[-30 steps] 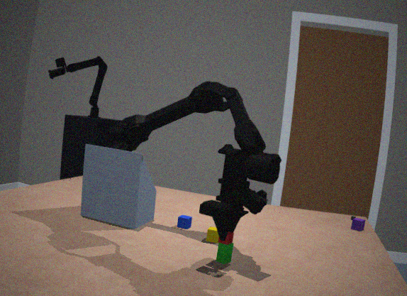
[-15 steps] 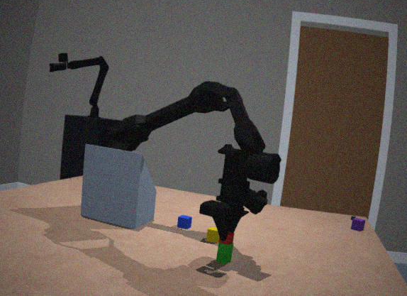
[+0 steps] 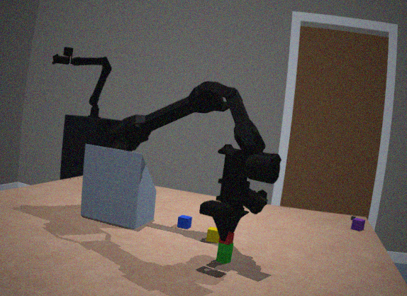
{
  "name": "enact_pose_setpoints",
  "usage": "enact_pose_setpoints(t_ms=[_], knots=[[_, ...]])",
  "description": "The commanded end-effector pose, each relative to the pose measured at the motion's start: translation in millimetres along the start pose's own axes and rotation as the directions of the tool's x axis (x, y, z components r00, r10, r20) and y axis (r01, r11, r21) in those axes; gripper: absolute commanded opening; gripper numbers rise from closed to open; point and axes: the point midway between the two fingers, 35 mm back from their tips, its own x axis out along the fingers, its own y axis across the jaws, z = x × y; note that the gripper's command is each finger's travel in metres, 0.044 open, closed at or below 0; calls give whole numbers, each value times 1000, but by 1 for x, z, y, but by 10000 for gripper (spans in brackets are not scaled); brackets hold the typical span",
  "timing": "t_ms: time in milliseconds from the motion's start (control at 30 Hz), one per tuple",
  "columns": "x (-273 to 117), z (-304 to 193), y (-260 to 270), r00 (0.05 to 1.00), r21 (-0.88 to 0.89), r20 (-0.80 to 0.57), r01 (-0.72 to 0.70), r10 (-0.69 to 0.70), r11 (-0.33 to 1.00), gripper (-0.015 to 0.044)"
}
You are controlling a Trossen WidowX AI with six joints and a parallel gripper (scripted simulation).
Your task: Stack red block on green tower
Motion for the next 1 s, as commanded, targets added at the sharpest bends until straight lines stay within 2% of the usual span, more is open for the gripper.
enact_pose_setpoints(t_ms=[0,367,967], knots=[[0,0,0,1000,0,0,0,0,1000,157],[0,0,0,1000,0,0,0,0,1000,440],[0,0,0,1000,0,0,0,0,1000,440]])
